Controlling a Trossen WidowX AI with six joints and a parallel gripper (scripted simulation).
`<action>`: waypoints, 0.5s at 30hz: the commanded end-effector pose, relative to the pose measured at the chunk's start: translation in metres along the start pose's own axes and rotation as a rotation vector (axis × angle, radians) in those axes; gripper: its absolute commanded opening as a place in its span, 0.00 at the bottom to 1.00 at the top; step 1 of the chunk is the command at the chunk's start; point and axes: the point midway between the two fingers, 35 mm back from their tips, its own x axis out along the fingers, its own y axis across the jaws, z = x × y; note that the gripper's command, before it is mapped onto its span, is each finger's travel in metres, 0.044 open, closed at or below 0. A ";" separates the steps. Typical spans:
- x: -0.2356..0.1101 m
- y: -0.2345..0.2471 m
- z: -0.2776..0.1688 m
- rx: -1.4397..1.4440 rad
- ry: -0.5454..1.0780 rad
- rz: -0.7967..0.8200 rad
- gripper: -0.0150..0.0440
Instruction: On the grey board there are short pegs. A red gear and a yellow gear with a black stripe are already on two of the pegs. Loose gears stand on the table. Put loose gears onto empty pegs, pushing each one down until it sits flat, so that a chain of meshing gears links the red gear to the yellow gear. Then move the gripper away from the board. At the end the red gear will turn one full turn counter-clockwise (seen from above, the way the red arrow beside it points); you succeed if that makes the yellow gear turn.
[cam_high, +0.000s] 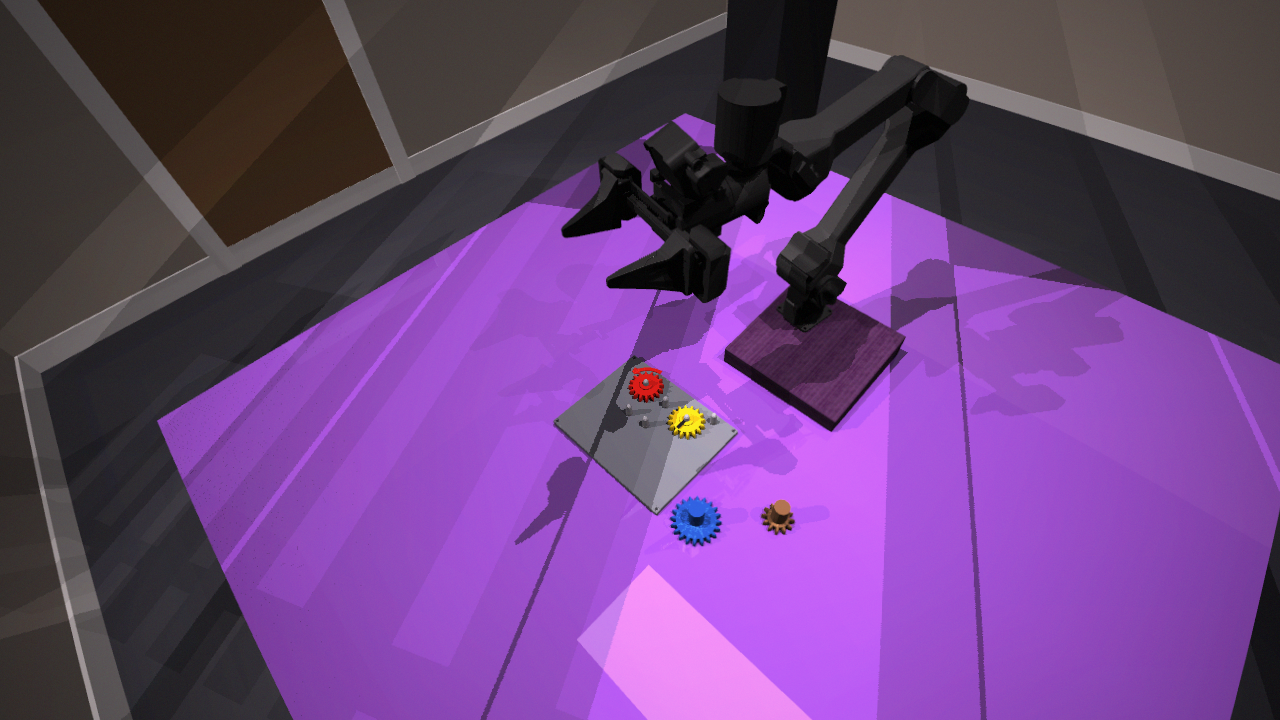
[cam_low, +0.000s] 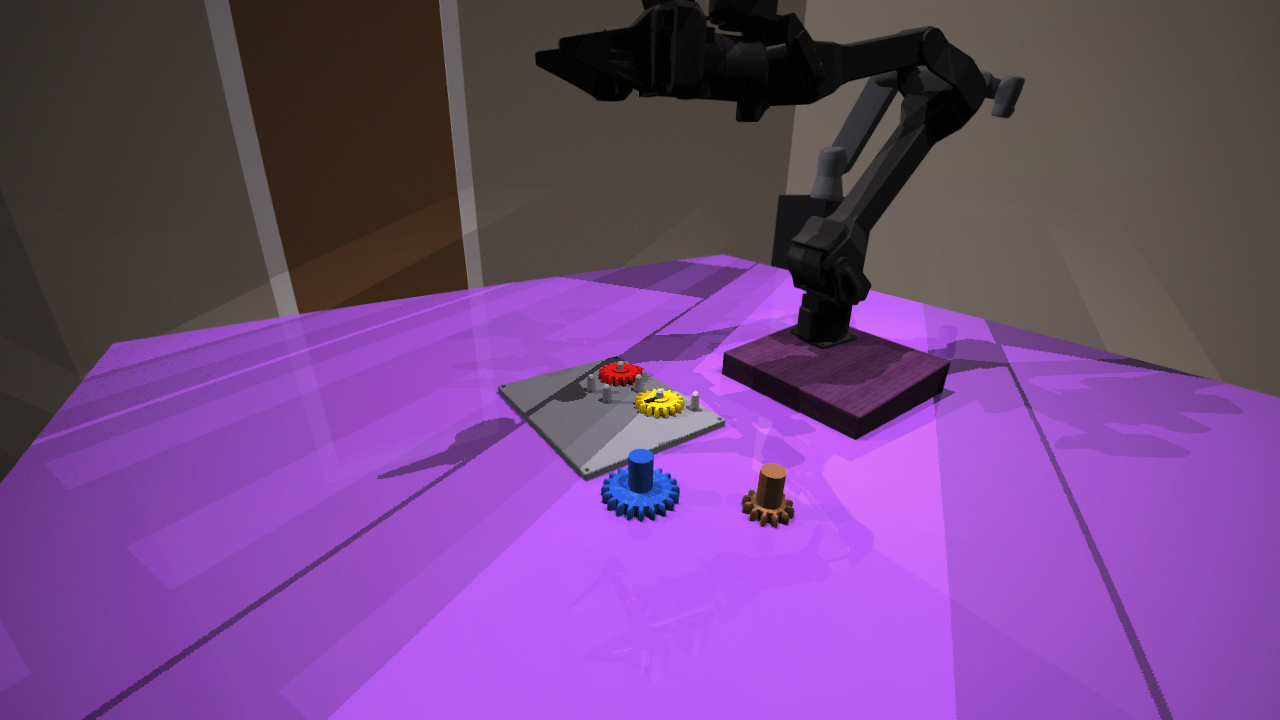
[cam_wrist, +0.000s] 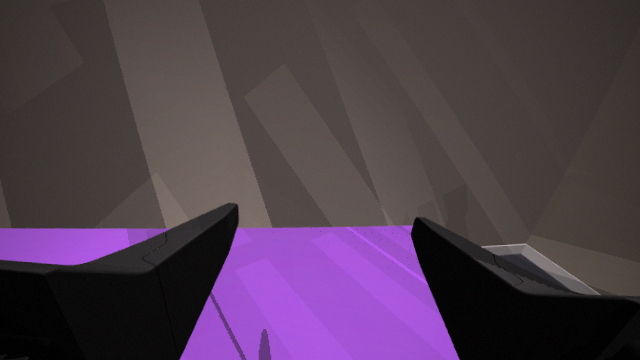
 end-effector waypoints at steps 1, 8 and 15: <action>0.001 0.002 -0.002 -0.003 0.011 0.005 0.98; 0.032 0.074 -0.073 -0.173 0.416 0.245 1.00; 0.016 0.149 -0.138 -0.399 0.716 0.539 1.00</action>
